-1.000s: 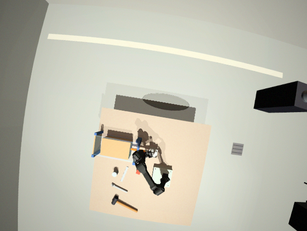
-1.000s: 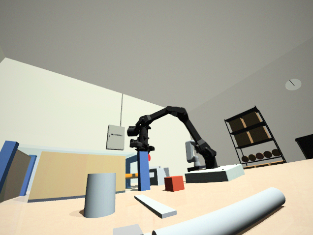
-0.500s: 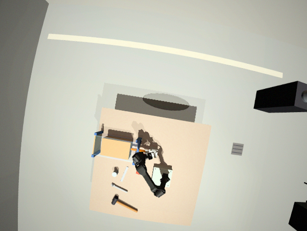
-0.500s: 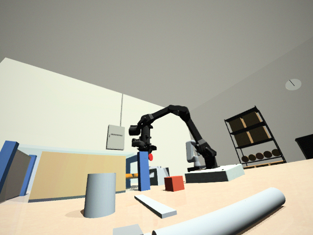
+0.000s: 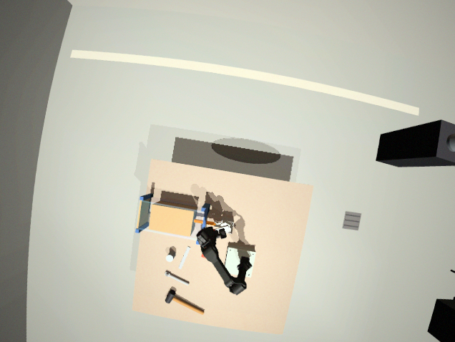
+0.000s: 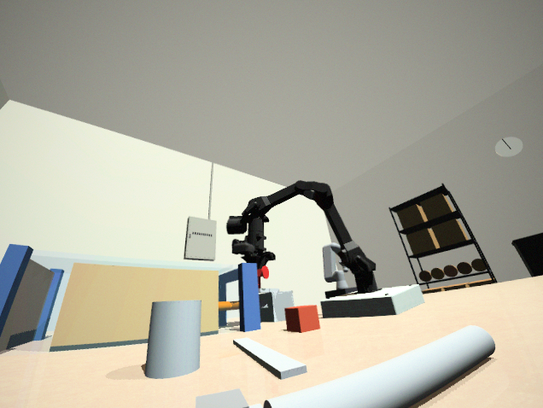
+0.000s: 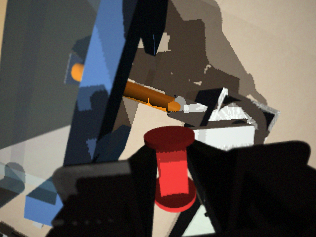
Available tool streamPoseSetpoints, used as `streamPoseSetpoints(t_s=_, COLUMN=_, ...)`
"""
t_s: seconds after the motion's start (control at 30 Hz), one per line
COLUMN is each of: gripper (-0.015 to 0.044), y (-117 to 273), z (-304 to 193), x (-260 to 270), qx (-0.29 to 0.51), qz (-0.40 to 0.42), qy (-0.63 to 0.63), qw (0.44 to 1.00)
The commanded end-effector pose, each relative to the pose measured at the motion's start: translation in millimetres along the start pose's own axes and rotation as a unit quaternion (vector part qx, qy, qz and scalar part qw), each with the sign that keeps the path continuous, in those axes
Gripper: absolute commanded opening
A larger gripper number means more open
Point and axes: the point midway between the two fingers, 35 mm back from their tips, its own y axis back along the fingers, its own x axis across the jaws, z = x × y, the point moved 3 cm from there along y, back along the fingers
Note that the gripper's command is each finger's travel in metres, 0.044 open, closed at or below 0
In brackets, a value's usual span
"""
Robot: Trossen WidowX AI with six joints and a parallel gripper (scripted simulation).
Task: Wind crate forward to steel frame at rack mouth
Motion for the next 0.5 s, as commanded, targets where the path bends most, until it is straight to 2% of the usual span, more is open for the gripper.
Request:
streamPoseSetpoints(t_s=0.0, gripper=0.0000, y=-13, z=-20, x=1, qx=0.039, qz=-0.004, qy=0.003, qw=0.999)
streamPoseSetpoints(t_s=0.47, gripper=0.0000, y=-12, z=-36, x=-2, qx=0.039, qz=-0.005, qy=0.003, qw=0.999)
